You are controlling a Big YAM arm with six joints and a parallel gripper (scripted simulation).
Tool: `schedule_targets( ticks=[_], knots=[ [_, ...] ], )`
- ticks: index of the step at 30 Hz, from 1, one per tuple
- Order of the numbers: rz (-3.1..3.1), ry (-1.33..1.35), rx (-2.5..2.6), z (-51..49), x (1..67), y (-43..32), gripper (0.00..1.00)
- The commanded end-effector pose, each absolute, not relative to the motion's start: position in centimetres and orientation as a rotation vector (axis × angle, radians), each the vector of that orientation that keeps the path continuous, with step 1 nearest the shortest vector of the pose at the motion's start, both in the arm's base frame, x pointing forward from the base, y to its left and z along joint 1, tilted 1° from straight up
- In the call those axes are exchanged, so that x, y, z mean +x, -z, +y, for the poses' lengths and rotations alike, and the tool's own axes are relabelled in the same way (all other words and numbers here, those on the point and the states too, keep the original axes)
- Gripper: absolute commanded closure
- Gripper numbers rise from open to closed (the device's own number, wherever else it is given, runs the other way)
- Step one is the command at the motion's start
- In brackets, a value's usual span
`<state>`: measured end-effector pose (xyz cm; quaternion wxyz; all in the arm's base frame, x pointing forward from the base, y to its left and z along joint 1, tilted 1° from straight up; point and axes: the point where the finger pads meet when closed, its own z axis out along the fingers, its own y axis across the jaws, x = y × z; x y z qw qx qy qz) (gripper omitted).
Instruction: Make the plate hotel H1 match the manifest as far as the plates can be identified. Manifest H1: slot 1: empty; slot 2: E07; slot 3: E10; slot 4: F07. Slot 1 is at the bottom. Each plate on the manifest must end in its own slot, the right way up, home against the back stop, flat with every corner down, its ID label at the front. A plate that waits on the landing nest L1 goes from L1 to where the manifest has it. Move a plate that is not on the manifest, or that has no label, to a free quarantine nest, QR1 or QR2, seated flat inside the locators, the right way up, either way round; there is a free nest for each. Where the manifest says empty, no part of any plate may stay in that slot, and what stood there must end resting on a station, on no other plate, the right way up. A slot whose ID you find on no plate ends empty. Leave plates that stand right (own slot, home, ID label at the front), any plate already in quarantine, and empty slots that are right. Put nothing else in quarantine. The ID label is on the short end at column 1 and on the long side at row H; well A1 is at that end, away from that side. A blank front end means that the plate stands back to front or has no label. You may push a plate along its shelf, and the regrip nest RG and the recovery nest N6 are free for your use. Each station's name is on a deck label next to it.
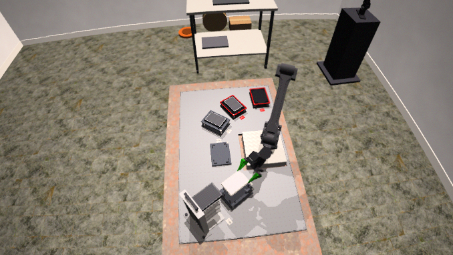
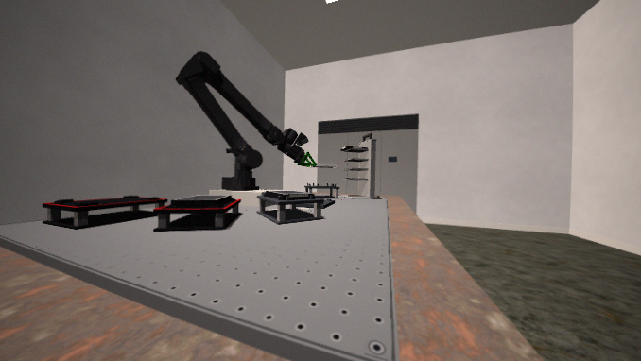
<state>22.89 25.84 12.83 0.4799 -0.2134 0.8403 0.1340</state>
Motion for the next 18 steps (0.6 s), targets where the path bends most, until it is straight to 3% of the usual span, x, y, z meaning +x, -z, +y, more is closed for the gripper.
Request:
schedule_targets(
  ticks=[1, 18],
  knots=[
    [2.028, -0.363, -0.505, 26.8, 22.9, -13.4, 0.14],
    [2.028, -0.364, -0.504, 26.8, 22.9, -12.7, 0.14]
  ],
)
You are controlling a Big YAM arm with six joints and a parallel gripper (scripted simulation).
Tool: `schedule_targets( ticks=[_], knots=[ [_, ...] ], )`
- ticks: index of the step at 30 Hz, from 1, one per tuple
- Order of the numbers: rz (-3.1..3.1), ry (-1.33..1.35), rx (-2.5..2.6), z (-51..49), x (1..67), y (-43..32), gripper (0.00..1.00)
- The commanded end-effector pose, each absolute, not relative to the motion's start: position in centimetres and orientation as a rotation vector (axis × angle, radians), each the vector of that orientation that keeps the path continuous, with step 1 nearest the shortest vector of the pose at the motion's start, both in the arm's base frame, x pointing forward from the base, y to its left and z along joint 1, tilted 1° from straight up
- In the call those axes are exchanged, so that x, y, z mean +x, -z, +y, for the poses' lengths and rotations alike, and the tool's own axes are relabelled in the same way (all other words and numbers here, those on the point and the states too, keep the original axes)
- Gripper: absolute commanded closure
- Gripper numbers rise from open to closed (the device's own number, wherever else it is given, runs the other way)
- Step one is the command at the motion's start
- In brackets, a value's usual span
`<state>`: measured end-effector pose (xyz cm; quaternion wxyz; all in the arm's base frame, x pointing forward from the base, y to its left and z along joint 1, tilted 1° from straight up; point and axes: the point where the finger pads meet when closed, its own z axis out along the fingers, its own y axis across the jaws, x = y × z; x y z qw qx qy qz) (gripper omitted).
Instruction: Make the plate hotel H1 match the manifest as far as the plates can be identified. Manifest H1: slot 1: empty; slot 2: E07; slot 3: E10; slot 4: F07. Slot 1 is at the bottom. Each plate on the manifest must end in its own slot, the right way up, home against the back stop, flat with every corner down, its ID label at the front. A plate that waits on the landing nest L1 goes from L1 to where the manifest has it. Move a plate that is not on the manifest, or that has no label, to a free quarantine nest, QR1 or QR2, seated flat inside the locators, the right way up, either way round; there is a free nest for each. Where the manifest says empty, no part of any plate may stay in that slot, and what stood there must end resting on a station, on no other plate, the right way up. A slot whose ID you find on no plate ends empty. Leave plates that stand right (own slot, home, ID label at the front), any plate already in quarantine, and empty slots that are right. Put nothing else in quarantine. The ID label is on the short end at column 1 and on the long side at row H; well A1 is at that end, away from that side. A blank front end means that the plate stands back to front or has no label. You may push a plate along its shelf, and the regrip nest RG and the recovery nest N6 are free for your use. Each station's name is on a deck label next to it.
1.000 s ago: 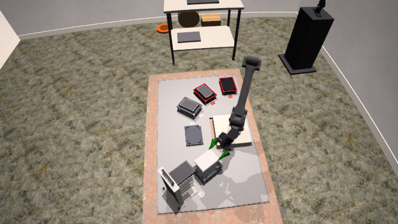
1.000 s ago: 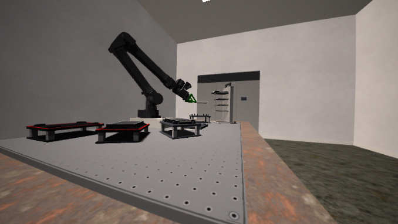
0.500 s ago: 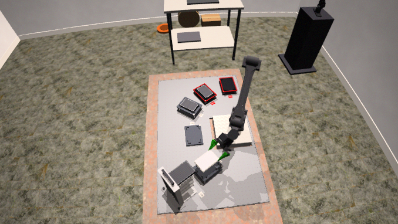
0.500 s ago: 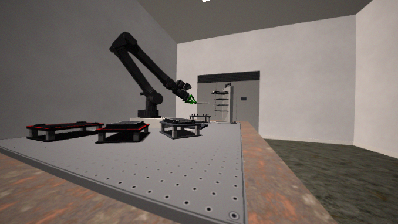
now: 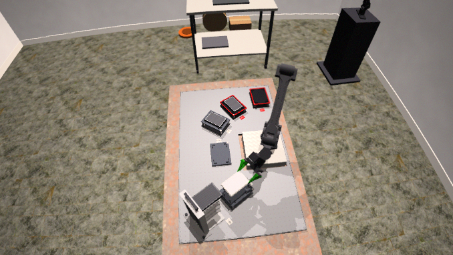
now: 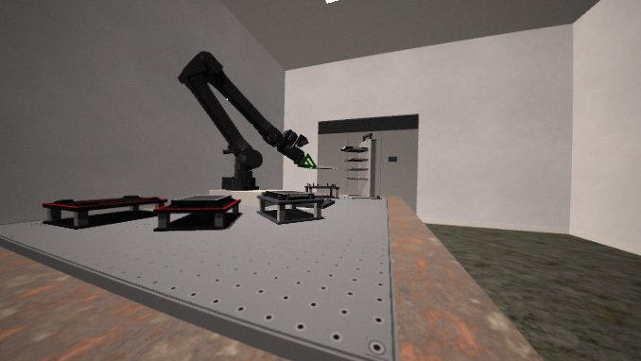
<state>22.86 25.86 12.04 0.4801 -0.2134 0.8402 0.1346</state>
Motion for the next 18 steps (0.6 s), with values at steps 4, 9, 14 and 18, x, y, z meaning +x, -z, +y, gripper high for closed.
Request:
schedule_targets(
  ticks=[4, 9, 14, 18],
  knots=[
    [2.027, -0.364, -0.504, 26.9, 22.9, -12.6, 0.14],
    [2.028, -0.364, -0.504, 26.9, 22.8, -12.4, 0.14],
    [2.030, -0.362, -0.506, 26.7, 22.8, -11.9, 0.14],
    [2.031, -0.361, -0.506, 26.7, 22.8, -11.7, 0.14]
  ],
)
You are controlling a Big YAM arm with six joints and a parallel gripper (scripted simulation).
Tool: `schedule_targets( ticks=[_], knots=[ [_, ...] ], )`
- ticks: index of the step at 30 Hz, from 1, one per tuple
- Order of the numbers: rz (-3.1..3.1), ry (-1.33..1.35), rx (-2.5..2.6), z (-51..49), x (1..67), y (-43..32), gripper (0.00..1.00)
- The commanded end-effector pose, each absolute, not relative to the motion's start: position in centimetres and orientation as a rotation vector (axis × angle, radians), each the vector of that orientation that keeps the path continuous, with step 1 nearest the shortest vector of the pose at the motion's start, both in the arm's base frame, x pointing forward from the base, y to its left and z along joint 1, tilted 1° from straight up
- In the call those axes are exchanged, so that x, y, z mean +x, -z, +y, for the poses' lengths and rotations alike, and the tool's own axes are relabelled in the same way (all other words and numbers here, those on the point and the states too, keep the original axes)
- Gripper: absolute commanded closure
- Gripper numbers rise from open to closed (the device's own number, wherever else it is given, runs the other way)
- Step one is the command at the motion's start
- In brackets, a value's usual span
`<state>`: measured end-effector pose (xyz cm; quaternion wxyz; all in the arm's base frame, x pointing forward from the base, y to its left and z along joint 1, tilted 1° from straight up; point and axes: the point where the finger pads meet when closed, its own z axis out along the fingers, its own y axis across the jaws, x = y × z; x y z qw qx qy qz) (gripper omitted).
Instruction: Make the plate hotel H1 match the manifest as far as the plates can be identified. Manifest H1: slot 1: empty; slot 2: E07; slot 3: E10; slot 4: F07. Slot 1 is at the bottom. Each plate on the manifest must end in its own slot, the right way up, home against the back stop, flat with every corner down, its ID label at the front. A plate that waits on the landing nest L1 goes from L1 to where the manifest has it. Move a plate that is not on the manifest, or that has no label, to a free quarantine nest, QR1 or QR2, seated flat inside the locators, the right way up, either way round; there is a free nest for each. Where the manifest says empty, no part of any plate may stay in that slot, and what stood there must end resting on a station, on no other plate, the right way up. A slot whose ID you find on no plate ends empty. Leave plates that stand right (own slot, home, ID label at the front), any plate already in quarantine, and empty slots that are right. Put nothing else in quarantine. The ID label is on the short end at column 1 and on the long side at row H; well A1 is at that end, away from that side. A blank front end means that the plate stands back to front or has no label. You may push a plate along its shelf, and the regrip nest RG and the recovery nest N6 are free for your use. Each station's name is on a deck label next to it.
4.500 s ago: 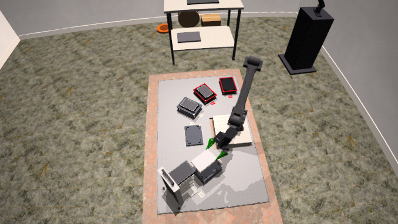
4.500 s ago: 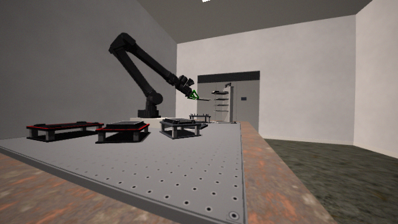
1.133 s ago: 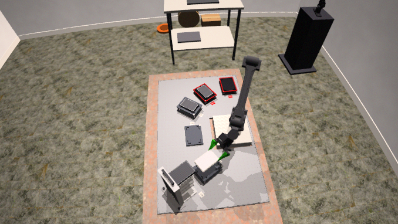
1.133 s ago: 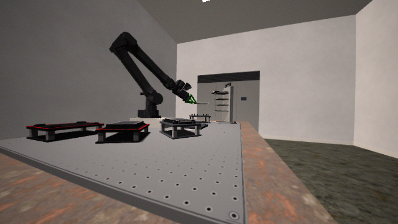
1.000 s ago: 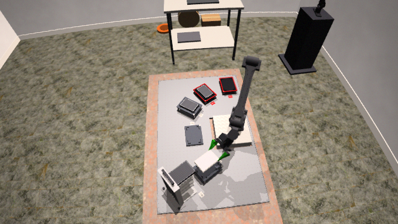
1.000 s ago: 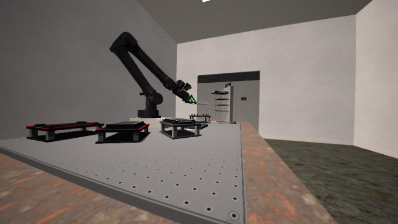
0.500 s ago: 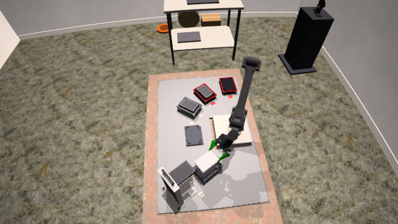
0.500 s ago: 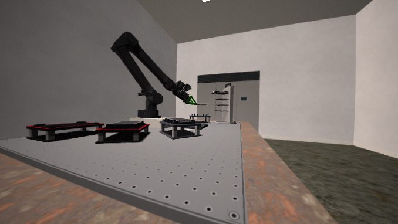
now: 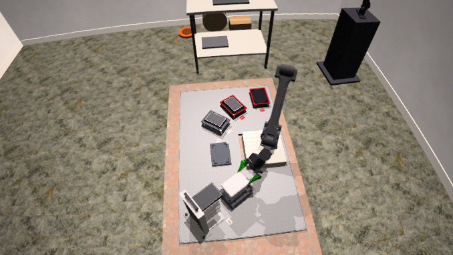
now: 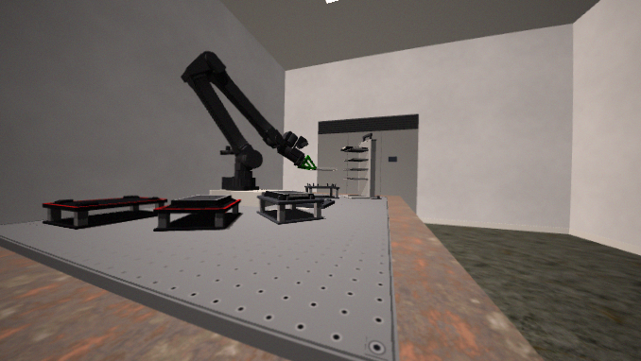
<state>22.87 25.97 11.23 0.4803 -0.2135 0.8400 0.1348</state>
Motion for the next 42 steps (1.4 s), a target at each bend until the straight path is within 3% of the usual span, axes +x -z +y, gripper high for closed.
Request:
schedule_targets(
  ticks=[1, 42],
  knots=[
    [2.031, -0.361, -0.506, 26.7, 22.8, -11.7, 0.14],
    [2.030, -0.362, -0.506, 26.8, 22.7, -9.9, 0.14]
  ],
)
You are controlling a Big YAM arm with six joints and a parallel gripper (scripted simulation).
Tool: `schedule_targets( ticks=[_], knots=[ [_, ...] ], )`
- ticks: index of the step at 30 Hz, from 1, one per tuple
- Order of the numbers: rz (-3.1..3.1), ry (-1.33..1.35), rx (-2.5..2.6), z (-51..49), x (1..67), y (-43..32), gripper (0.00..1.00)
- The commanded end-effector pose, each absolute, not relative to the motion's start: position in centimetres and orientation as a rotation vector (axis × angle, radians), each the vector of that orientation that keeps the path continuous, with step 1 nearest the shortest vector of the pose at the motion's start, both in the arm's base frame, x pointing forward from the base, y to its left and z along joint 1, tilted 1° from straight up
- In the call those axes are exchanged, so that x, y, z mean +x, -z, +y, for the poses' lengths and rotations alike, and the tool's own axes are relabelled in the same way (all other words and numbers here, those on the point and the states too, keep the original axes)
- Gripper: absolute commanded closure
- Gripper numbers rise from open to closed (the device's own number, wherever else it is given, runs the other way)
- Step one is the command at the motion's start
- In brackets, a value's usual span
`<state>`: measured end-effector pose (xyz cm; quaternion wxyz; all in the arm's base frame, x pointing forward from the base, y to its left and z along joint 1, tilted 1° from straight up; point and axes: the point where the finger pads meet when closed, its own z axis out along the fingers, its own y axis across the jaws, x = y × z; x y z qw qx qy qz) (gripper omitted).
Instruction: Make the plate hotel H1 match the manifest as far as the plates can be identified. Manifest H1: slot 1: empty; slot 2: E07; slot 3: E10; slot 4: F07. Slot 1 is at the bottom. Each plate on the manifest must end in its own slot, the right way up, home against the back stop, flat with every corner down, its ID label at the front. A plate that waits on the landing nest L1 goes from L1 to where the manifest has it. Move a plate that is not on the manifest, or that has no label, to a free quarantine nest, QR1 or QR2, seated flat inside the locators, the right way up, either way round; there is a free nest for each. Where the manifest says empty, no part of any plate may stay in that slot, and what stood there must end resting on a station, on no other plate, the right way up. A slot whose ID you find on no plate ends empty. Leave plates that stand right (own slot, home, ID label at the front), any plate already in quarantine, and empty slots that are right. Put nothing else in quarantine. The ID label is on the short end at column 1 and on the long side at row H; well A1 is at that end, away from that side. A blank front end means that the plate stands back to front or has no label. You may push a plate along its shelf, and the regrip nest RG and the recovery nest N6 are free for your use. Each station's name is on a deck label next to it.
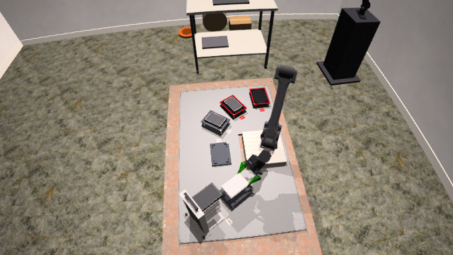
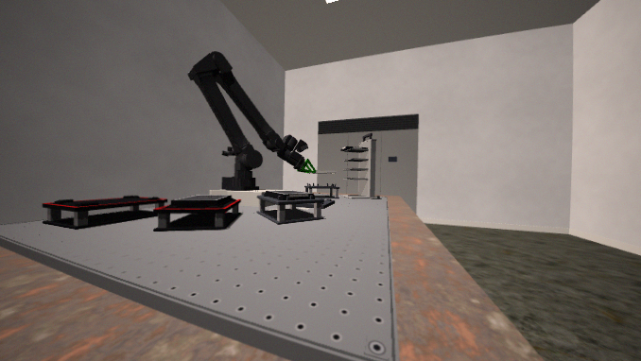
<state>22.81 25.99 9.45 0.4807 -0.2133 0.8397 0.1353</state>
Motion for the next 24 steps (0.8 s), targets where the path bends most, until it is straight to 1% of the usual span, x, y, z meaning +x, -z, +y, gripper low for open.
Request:
schedule_targets(
  ticks=[1, 24],
  knots=[
    [2.027, -0.365, -0.504, 26.9, 22.8, -10.1, 0.14],
    [2.027, -0.365, -0.504, 27.0, 22.8, -9.0, 0.14]
  ],
)
